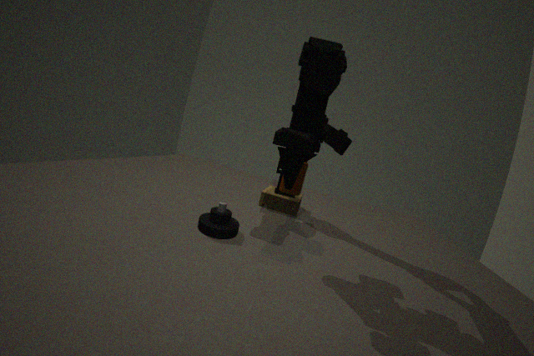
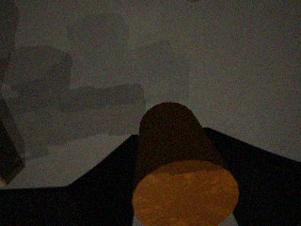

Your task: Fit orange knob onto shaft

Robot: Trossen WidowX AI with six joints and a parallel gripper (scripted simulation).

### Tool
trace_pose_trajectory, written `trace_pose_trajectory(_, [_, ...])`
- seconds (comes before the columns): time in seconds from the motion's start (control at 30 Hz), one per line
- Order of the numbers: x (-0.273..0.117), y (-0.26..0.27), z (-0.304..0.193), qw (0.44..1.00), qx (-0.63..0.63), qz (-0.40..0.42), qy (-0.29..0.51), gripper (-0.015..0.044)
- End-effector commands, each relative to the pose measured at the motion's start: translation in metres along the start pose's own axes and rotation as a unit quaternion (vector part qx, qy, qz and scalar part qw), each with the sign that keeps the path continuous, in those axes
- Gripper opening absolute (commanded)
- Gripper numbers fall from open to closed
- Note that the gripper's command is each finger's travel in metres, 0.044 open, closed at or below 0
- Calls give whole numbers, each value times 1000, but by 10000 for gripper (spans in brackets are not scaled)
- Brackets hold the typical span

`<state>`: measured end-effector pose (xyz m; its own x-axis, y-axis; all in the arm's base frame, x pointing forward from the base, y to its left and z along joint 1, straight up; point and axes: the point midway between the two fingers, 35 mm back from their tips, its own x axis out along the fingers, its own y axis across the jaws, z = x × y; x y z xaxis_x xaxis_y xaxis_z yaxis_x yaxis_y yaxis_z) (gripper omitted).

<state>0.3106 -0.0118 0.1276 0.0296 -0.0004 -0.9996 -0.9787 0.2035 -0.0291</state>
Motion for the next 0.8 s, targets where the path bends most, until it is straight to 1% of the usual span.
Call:
trace_pose_trajectory(0.0, [3,-3,-10,1000,-1,-1,-2,0])
trace_pose_trajectory(0.77, [23,-9,-82,1000,-1,-1,1,0])
